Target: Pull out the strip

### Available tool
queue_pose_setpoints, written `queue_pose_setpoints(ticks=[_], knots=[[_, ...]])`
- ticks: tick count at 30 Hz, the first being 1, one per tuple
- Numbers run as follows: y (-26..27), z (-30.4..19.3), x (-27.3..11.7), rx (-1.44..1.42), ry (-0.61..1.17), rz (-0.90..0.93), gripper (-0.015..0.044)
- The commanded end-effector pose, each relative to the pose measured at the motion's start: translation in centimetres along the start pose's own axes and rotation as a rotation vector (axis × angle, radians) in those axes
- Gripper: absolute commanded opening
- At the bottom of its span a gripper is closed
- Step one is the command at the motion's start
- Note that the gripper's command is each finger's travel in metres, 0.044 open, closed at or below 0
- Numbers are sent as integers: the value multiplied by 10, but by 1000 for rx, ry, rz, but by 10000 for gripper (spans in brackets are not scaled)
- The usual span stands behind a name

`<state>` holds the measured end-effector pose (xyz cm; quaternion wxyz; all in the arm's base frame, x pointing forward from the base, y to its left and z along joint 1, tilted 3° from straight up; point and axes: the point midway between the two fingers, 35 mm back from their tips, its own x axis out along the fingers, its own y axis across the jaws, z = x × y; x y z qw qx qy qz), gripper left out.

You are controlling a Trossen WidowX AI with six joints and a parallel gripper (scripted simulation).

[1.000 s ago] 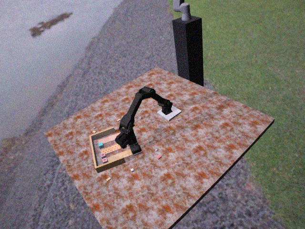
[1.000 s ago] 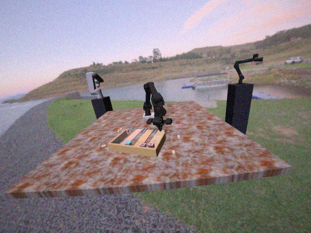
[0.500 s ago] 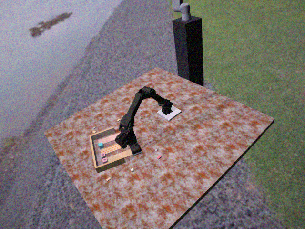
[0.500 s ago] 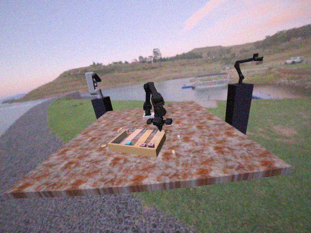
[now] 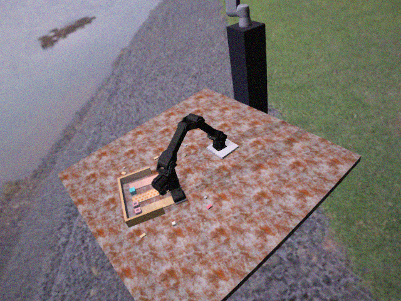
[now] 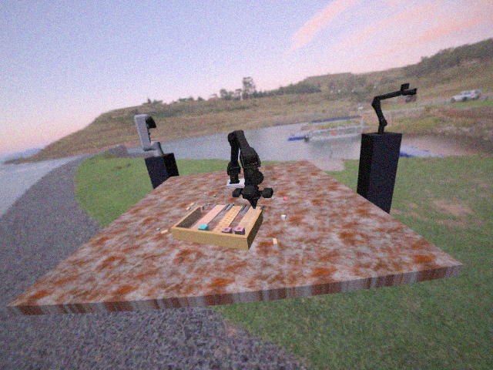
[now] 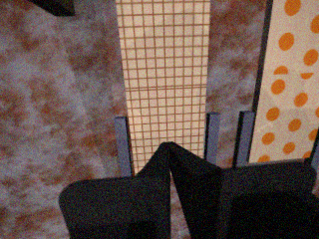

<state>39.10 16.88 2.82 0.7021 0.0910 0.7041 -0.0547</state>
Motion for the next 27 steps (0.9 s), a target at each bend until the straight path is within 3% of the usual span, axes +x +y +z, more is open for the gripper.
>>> queue_pose_setpoints(ticks=[1,27], knots=[[0,1,4,3,-2,-4,0],[1,-34,5,3,0,-4,0]])
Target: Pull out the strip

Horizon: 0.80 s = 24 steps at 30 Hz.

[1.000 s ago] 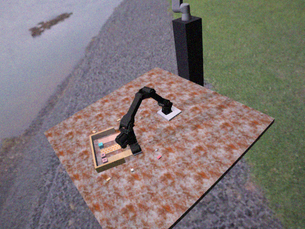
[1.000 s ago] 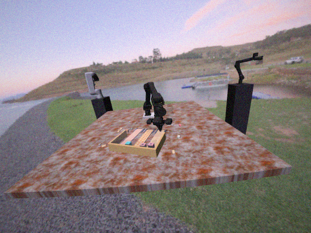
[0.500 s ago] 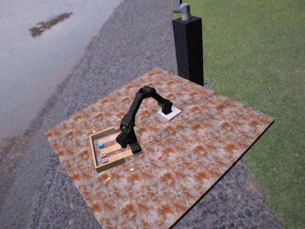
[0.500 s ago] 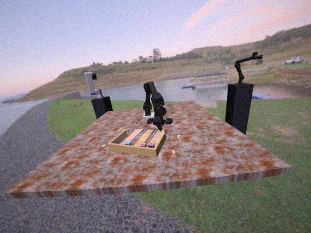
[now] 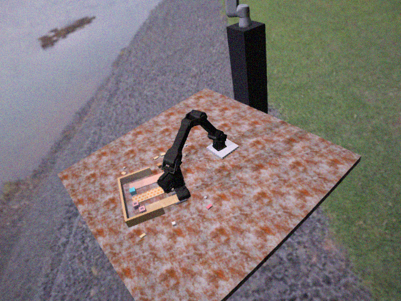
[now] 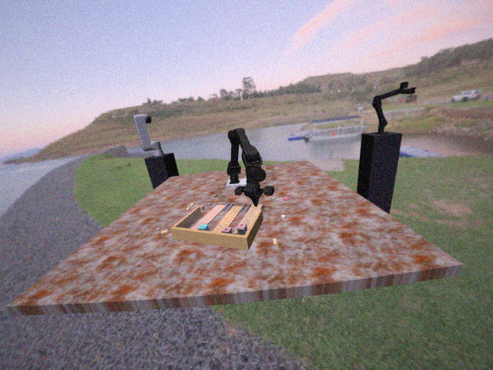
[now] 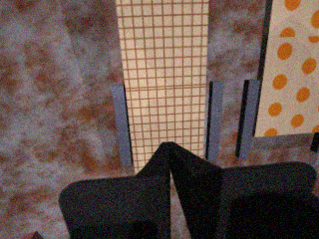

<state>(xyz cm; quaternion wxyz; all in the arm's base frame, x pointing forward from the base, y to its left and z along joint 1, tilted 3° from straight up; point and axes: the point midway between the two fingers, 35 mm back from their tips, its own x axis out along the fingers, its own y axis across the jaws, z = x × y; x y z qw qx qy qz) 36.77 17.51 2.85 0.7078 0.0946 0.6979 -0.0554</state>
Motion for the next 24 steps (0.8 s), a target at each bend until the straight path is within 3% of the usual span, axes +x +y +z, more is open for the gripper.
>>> queue_pose_setpoints(ticks=[1,24], knots=[[0,-11,5,-2,17,-10,0],[0,-47,6,-2,20,-10,0]])
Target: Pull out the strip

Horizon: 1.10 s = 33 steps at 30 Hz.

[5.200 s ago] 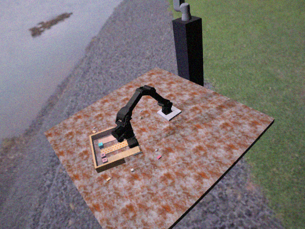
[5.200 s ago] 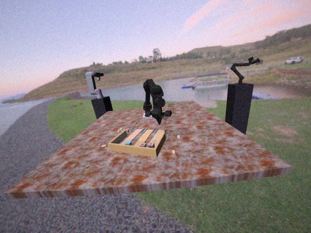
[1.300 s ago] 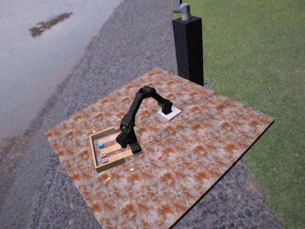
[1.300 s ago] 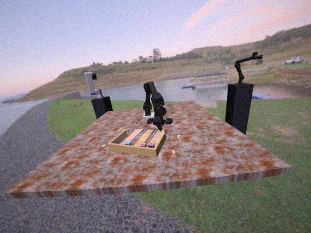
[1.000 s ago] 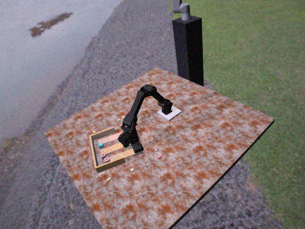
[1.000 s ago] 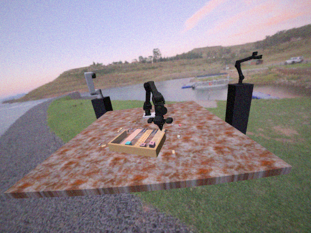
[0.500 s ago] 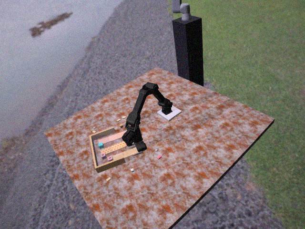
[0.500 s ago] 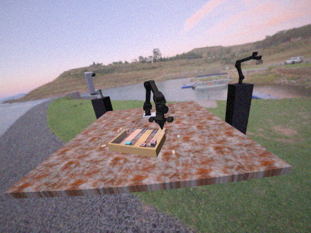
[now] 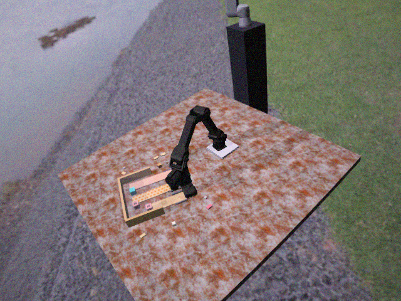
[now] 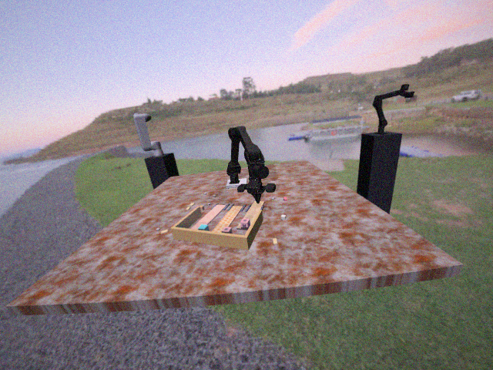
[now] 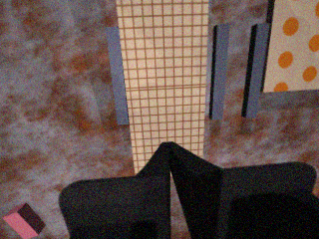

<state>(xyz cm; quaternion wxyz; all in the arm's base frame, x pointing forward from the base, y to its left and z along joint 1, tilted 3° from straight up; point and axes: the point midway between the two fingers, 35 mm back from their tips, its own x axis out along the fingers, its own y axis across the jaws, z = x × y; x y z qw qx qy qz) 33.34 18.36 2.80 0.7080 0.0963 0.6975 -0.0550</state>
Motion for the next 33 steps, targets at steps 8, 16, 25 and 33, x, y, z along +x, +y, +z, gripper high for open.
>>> queue_pose_setpoints(ticks=[8,16,25,33], knots=[[-1,-24,6,-4,21,-13,0],[-1,-36,6,-4,22,-13,0],[-1,-49,6,-4,24,-13,0],[0,-61,6,-4,25,-13,0]])
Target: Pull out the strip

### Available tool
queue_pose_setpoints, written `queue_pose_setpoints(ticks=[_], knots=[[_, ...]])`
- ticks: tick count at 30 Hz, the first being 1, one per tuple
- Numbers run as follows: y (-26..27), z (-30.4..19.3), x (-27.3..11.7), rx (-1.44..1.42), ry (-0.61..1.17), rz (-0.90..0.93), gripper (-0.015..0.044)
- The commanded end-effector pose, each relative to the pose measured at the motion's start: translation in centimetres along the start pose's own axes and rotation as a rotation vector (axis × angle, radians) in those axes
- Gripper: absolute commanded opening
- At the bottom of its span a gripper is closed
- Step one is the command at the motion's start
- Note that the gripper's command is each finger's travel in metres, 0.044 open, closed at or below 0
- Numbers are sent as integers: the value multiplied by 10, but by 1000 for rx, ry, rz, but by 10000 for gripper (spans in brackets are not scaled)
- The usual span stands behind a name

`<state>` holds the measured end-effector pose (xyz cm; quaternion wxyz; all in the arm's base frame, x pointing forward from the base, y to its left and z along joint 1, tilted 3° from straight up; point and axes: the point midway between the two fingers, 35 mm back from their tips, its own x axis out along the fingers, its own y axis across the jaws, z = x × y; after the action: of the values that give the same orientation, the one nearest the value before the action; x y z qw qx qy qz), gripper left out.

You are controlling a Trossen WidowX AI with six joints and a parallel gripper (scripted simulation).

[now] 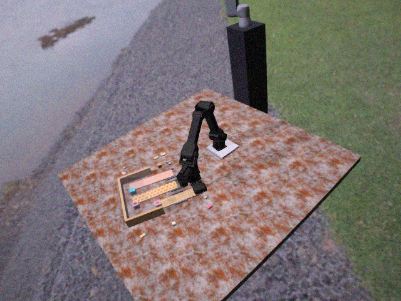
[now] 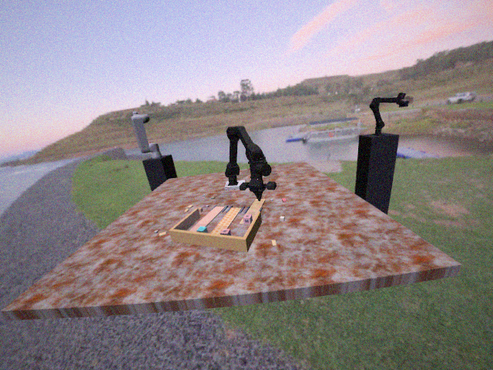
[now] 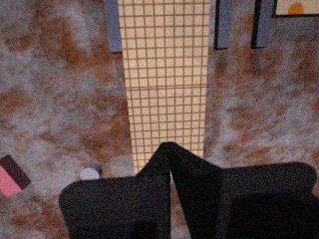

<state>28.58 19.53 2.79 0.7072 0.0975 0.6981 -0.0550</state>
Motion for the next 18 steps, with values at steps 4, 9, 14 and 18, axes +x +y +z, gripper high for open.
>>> queue_pose_setpoints(ticks=[4,9,14,18], knots=[[-2,-18,6,-6,23,-14,0],[-2,-25,6,-6,23,-14,0],[-2,-32,6,-6,24,-14,0],[-2,-38,6,-6,25,-14,0]])
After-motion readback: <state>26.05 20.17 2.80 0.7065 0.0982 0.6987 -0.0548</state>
